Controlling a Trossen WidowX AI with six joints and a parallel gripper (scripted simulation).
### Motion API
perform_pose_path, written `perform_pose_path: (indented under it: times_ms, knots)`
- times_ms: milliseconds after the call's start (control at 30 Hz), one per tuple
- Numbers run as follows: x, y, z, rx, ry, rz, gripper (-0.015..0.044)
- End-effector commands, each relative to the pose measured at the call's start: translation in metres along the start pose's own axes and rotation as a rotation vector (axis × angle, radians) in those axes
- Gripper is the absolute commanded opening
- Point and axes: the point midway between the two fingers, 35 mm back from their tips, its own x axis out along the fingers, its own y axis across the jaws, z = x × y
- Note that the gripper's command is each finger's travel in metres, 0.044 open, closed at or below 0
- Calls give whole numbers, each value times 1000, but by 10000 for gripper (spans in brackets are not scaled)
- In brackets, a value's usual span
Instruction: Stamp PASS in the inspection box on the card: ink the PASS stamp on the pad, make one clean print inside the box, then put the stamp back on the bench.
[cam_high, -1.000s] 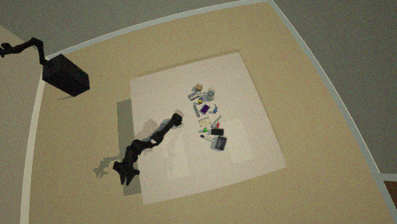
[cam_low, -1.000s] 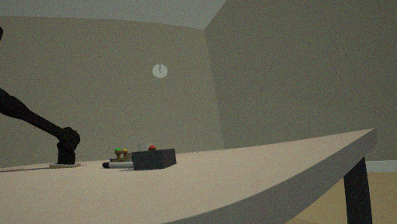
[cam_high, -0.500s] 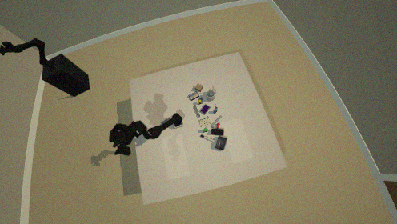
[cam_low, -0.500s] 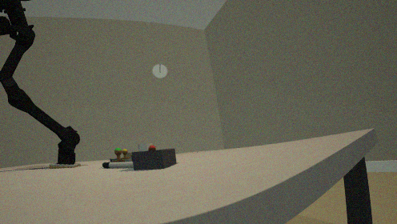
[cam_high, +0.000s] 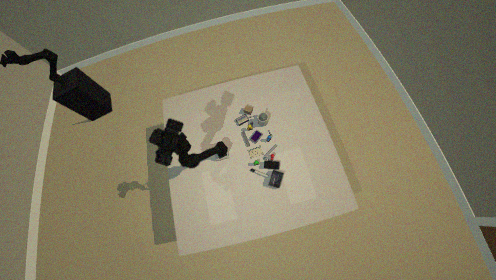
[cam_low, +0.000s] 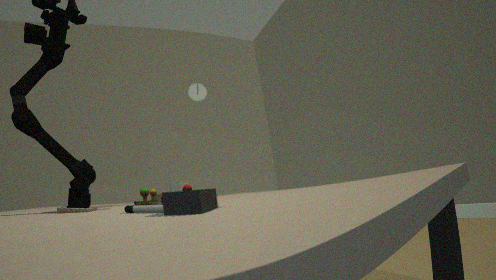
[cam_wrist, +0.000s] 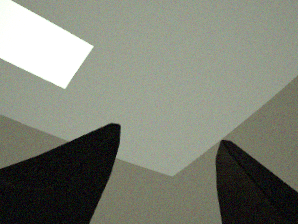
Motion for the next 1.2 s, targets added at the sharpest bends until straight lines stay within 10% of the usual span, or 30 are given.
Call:
perform_pose_path:
  times_ms: [0,600,1167]
  knots:
    - [-5,50,-24,-38,49,113,210]
    - [-76,228,-184,-363,400,626,210]
    - [-223,232,-399,-651,1076,964,210]
